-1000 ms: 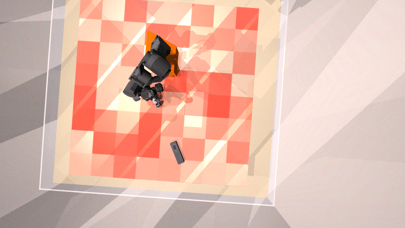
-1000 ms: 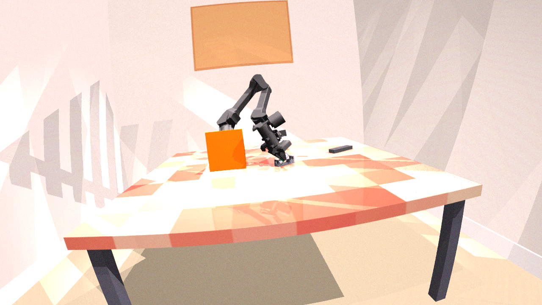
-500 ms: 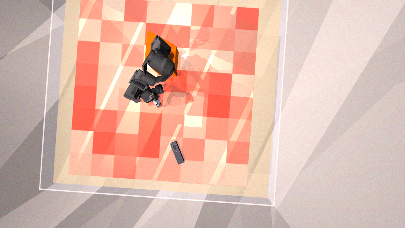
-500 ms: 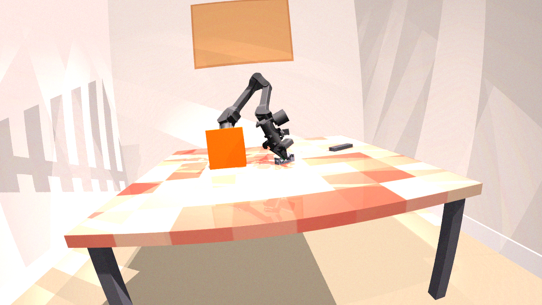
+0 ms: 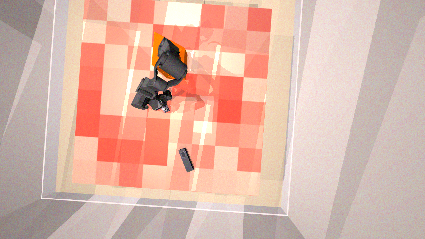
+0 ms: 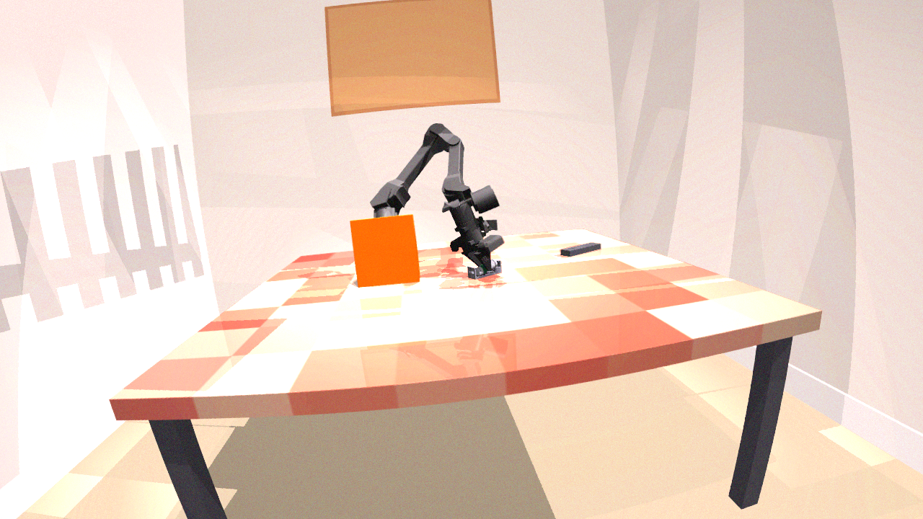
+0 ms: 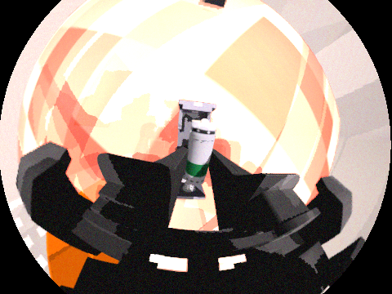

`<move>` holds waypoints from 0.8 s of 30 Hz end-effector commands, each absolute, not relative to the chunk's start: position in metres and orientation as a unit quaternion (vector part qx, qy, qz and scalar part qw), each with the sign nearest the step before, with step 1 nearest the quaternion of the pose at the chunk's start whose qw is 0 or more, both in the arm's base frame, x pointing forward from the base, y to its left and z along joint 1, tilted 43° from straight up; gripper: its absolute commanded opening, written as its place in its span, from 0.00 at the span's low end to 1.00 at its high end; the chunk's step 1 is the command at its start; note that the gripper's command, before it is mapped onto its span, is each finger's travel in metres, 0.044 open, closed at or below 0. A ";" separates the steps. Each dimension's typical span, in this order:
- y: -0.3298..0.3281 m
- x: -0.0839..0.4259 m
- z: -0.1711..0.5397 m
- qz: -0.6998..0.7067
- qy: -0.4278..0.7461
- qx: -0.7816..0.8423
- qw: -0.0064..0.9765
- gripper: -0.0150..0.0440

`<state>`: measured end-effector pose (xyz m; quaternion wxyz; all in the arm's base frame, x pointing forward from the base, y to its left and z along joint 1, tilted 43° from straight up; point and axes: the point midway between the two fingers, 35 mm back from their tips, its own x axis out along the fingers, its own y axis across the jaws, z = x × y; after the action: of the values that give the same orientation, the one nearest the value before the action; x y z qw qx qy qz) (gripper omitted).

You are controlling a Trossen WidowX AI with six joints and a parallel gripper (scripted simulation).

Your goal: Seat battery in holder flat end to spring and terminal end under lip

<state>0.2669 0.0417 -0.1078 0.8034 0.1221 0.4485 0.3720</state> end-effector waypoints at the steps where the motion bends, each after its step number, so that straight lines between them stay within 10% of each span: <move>1: 0.040 0.267 -0.113 0.369 0.469 0.104 0.796 0.39; 24: 0.047 0.269 -0.110 0.387 0.525 0.066 0.755 0.39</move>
<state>0.2713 0.0437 -0.1067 0.7672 0.0783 0.5084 0.3832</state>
